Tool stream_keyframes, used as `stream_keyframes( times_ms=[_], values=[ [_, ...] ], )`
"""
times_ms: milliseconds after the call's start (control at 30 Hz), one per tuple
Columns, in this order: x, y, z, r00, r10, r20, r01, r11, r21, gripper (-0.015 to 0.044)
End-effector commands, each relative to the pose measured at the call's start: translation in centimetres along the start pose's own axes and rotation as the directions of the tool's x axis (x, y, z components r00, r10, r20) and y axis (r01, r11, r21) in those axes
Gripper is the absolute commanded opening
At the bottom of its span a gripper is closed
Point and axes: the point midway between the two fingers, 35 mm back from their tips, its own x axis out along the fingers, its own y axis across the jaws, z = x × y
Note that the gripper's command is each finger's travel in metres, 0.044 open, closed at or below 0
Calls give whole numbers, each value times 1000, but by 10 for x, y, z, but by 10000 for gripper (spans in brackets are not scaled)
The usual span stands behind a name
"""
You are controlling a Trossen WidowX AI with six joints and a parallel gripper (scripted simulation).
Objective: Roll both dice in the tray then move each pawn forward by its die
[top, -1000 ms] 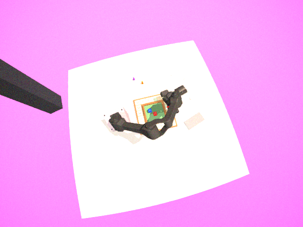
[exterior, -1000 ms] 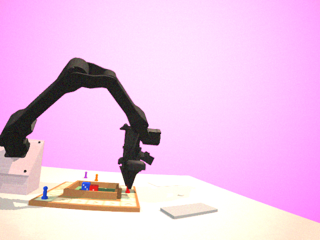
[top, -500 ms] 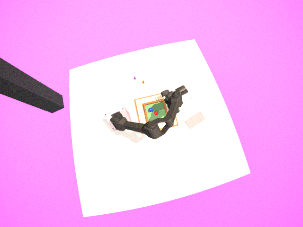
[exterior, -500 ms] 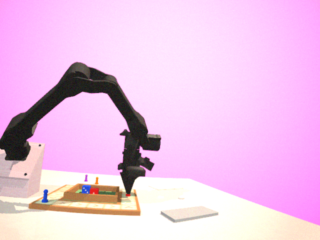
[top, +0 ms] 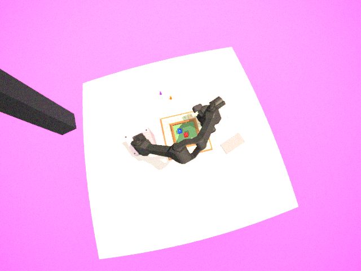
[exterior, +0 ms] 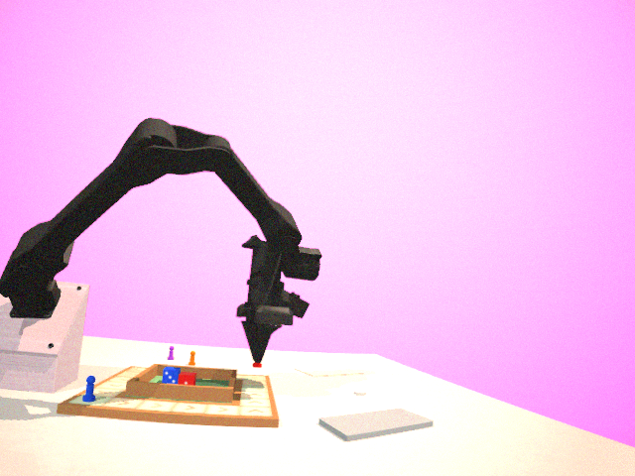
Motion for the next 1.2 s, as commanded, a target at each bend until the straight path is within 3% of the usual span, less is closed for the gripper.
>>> stream_keyframes(
  times_ms=[0,300,1167],
  values=[
    [-34,2,3,1000,8,14,-8,1000,6,0],
    [-88,1,-5,1000,3,12,-3,1000,7,0],
    [-43,84,-61,1000,9,12,-9,1000,4,0]
  ],
)
